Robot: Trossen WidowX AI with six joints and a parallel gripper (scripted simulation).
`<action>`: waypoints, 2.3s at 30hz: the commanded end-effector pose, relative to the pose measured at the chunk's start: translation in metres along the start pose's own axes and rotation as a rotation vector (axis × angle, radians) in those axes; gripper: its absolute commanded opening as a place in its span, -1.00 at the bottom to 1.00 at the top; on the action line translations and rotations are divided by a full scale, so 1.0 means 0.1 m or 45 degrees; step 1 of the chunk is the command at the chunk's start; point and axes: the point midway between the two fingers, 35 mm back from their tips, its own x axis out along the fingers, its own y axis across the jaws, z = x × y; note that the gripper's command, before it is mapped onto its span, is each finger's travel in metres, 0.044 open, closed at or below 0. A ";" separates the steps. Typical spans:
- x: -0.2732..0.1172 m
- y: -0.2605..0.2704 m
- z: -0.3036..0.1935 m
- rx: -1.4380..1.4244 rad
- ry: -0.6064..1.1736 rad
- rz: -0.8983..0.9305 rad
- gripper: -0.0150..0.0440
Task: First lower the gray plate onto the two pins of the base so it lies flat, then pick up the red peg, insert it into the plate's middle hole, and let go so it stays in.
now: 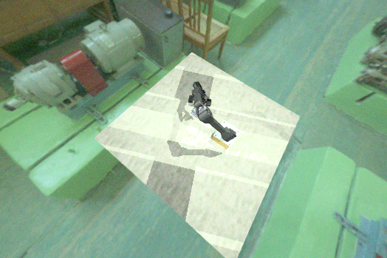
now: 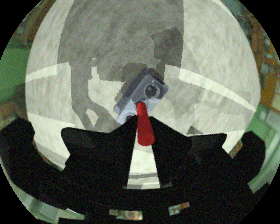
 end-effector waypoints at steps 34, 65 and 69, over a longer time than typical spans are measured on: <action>0.02 0.01 0.00 -0.002 -0.002 0.001 -0.49; -0.01 0.00 0.00 0.003 0.001 0.003 0.02; -0.04 -0.01 0.00 0.006 0.002 0.004 0.02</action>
